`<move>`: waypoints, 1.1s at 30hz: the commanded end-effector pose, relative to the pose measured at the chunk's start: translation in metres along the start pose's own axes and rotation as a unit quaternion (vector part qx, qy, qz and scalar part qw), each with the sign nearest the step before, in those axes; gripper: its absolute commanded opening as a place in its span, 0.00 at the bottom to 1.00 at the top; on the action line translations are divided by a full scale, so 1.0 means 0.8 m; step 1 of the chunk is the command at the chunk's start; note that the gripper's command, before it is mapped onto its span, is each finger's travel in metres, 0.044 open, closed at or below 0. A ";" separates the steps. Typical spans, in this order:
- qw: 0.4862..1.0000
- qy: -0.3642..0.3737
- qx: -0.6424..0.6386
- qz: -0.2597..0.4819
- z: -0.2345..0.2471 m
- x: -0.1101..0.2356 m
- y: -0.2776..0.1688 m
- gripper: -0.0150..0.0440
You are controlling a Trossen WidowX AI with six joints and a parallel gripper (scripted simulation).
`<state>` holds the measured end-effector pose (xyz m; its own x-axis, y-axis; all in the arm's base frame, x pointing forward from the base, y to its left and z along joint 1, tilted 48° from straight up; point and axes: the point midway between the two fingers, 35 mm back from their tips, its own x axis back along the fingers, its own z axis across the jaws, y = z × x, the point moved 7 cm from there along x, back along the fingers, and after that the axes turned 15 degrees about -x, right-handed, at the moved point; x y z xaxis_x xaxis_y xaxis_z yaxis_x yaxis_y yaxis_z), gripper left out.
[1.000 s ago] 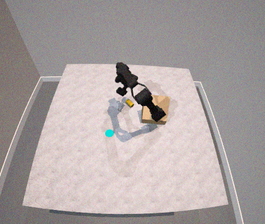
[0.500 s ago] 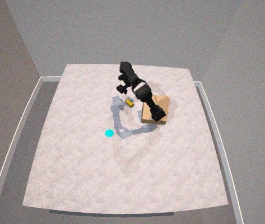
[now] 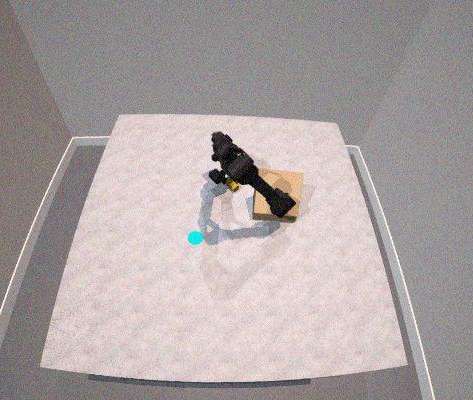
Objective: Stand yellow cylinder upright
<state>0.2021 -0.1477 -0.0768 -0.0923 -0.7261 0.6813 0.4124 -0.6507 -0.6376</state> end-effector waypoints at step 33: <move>1.000 0.004 -0.001 -0.008 0.003 0.070 0.006 0.43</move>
<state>0.2021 -0.1797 -0.0502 -0.1049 -0.7247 0.6810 0.4039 -0.6568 -0.6367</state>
